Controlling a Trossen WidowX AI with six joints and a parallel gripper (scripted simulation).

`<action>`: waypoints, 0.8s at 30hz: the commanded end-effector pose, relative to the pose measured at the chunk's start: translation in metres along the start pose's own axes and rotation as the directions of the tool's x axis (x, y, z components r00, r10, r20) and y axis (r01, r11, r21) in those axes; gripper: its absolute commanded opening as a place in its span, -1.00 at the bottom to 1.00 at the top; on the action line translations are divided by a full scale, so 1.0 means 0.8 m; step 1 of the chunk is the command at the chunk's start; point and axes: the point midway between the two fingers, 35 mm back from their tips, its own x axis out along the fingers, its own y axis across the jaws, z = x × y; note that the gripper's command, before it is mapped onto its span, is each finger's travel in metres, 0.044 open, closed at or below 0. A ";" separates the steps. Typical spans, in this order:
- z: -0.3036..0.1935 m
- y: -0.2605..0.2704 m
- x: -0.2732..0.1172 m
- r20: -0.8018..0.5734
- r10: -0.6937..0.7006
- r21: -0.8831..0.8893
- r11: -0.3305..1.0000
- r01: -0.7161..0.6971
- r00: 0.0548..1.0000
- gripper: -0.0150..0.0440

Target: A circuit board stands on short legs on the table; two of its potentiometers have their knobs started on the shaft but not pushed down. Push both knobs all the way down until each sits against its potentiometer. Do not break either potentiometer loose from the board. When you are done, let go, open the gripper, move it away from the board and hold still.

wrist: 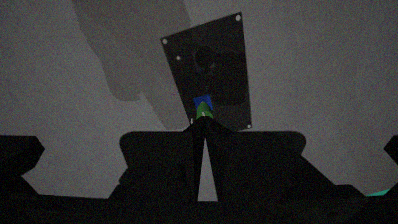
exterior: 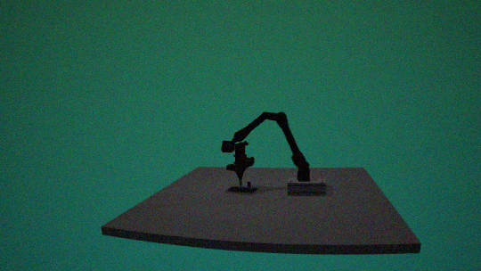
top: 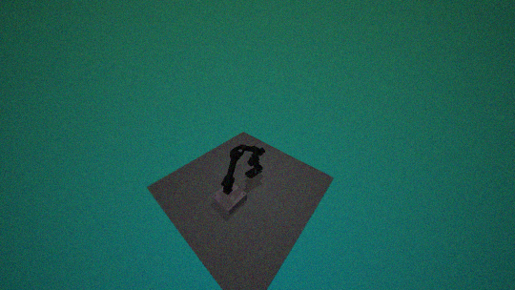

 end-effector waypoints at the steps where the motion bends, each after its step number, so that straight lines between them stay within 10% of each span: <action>1: 0.000 -0.001 0.015 0.011 0.001 -0.003 1.000 -0.001 1.000 -0.49; 24: 0.000 -0.001 0.020 0.011 0.001 -0.003 1.000 -0.001 1.000 -0.49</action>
